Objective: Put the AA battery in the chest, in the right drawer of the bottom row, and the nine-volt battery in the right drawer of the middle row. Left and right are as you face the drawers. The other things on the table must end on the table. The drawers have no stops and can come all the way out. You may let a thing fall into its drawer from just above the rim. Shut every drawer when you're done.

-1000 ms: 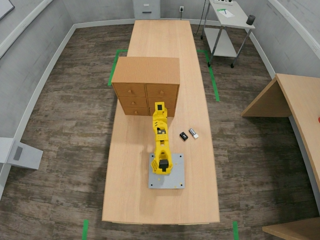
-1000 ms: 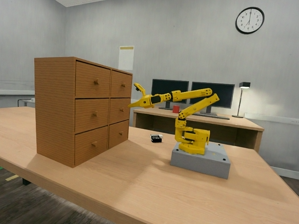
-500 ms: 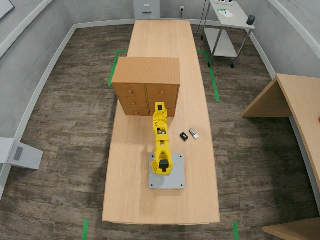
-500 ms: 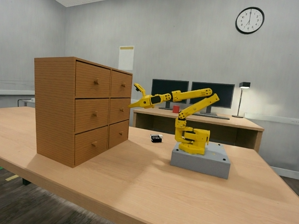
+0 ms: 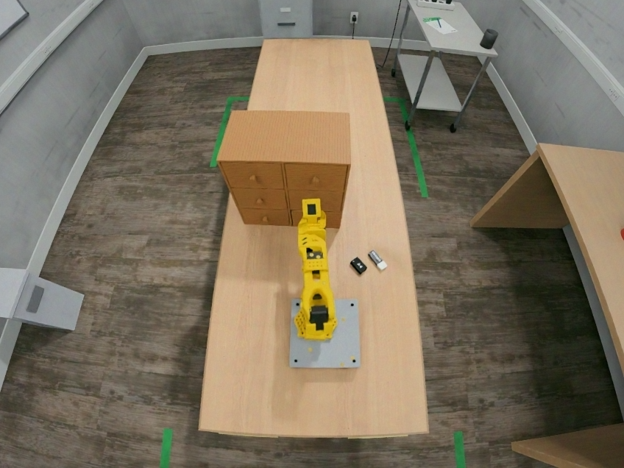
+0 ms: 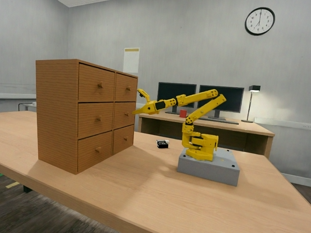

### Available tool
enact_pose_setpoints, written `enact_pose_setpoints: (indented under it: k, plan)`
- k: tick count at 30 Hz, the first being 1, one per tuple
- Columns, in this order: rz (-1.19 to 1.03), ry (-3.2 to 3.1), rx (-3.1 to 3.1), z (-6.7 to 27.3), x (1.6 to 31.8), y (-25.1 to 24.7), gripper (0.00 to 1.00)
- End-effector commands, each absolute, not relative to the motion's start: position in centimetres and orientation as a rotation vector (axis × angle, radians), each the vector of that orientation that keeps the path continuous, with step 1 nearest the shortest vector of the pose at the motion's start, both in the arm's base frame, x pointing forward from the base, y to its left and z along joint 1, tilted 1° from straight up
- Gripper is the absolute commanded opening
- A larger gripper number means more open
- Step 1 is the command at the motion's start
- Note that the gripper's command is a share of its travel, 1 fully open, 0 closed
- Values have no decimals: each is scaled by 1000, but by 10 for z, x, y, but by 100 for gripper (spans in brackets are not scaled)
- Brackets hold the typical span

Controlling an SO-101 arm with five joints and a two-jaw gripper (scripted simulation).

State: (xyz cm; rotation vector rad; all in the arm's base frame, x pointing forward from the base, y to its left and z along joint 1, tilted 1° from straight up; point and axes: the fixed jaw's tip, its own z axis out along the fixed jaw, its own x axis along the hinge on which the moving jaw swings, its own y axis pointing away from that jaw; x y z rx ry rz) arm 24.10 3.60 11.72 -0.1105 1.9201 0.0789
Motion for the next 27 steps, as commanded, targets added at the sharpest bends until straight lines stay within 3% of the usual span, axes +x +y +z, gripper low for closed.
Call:
enact_pose_setpoints:
  k: [1, 27]
  plan:
    - [78, 1907, -95, 118, 253, 35, 21]
    - [76, 1907, -94, 110, 268, 36, 21]
